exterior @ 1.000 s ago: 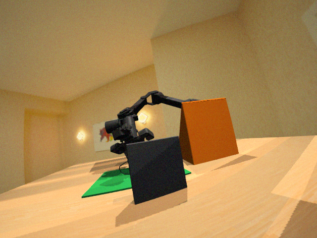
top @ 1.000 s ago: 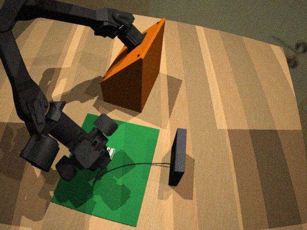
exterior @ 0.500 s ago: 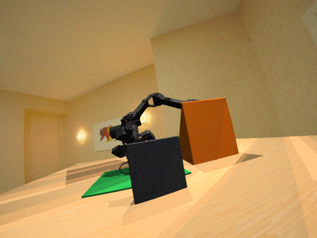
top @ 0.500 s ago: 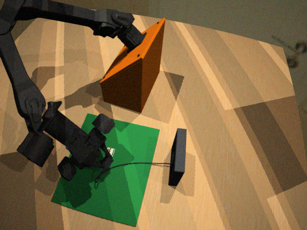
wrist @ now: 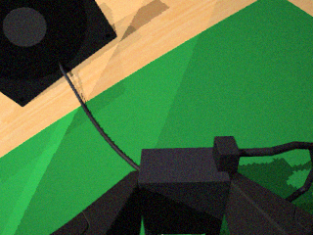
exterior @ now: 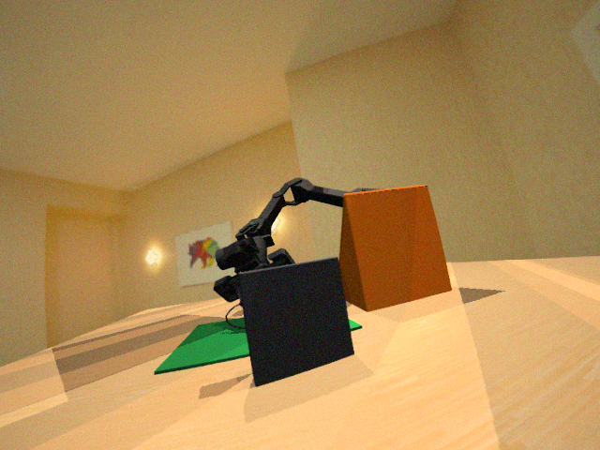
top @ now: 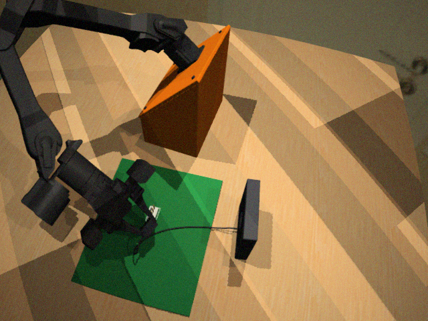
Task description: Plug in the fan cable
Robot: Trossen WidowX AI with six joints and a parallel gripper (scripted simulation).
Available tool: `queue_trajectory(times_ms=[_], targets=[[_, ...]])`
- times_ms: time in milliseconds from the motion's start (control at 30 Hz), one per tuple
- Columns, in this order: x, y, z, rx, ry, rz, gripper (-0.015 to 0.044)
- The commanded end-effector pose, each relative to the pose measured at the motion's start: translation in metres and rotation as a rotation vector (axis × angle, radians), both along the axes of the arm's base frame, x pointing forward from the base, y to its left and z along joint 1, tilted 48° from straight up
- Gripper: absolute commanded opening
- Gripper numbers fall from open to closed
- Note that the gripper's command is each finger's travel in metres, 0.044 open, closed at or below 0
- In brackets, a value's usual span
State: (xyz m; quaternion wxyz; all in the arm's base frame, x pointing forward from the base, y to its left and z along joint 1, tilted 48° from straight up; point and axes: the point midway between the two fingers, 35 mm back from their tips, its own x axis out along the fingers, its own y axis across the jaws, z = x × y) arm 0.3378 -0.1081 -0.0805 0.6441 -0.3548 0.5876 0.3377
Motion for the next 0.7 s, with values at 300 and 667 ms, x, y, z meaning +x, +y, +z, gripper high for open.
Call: queue_trajectory(times_ms=[300,667], targets=[[0.001,-0.003,0.006,0.126,-0.118,0.049,0.0000],[0.002,-0.007,0.013,0.209,-0.227,0.092,0.0000]])
